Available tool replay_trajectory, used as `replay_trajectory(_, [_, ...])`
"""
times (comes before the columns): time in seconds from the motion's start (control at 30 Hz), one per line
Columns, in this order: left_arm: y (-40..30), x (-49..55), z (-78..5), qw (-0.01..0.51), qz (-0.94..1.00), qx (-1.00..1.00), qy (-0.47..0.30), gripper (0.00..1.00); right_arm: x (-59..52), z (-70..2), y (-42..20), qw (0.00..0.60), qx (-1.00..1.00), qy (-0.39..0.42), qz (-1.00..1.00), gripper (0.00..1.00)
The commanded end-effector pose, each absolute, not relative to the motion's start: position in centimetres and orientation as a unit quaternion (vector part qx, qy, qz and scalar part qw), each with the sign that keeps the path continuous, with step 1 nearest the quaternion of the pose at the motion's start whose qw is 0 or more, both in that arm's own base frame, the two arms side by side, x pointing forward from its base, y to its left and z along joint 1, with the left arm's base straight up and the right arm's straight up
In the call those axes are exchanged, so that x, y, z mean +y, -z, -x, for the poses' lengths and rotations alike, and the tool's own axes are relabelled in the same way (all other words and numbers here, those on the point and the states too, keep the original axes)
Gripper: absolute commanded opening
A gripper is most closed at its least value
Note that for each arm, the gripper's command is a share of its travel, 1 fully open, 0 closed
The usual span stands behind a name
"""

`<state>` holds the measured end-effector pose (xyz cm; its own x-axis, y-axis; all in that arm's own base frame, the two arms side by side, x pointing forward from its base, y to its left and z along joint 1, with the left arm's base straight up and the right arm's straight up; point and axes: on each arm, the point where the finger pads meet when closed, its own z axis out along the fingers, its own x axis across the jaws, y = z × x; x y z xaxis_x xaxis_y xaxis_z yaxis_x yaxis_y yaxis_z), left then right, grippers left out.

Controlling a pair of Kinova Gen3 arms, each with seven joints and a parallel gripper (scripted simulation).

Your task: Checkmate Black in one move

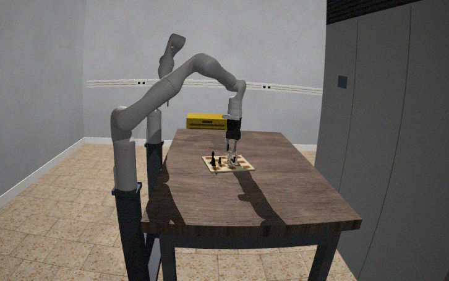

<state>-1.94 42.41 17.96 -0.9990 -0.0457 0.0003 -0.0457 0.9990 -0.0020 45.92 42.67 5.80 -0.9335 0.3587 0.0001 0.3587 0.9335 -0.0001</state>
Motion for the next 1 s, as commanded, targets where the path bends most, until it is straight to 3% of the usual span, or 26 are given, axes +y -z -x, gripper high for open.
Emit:
replay_trajectory(0.0, [-18.0, 42.5, 1.9, 0.000, -0.023, -1.000, 0.000, 1.00, 42.7, -46.0, -5.6, -0.001, -0.983, 0.001, 0.182, 0.73])
replay_trajectory(0.97, [-18.0, 42.5, 1.9, 0.000, -0.023, -1.000, 0.000, 1.00, 42.7, -46.0, -3.5, -0.001, -0.983, 0.001, 0.182, 0.73])
